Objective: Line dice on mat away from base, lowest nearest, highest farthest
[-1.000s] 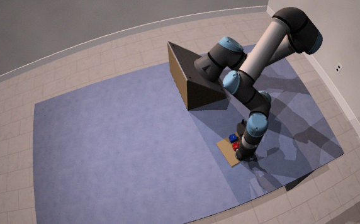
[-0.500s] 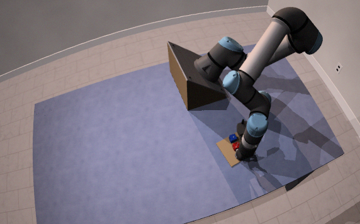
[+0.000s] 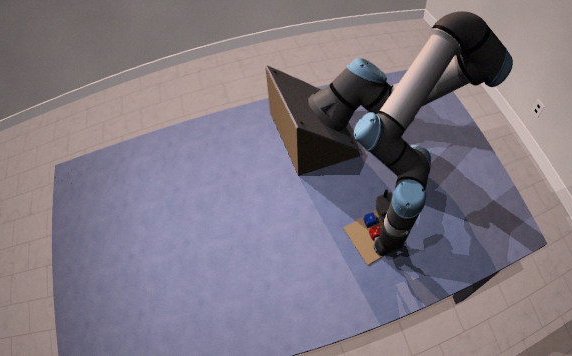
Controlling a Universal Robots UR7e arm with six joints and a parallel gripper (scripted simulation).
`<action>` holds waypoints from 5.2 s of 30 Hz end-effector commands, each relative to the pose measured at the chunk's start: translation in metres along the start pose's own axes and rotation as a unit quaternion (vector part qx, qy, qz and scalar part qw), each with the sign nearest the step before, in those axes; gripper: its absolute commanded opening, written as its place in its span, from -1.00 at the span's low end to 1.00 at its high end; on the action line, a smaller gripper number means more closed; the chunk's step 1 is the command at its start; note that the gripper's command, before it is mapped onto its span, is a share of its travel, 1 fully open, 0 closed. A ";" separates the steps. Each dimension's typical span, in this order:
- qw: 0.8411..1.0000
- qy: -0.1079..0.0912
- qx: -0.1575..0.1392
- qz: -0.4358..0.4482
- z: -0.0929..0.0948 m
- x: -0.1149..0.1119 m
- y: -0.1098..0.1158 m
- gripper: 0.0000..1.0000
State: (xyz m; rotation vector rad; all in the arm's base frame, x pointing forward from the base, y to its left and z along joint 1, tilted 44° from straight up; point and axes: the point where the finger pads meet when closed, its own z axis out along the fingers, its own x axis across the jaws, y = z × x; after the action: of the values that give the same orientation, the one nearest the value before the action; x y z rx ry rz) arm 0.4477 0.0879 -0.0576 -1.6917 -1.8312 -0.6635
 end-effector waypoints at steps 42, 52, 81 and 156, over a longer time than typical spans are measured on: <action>1.000 0.000 -0.001 0.000 0.002 0.000 0.000 0.14; 1.000 0.000 -0.001 0.000 0.002 0.000 0.000 0.38; 1.000 0.000 -0.001 0.000 -0.021 0.000 0.000 0.74; 1.000 0.000 -0.001 0.000 -0.174 0.000 0.000 1.00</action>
State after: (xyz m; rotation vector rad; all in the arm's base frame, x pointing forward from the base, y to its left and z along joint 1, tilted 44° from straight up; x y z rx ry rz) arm 0.4591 -0.0276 0.0643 -1.6923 -1.8317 -0.6641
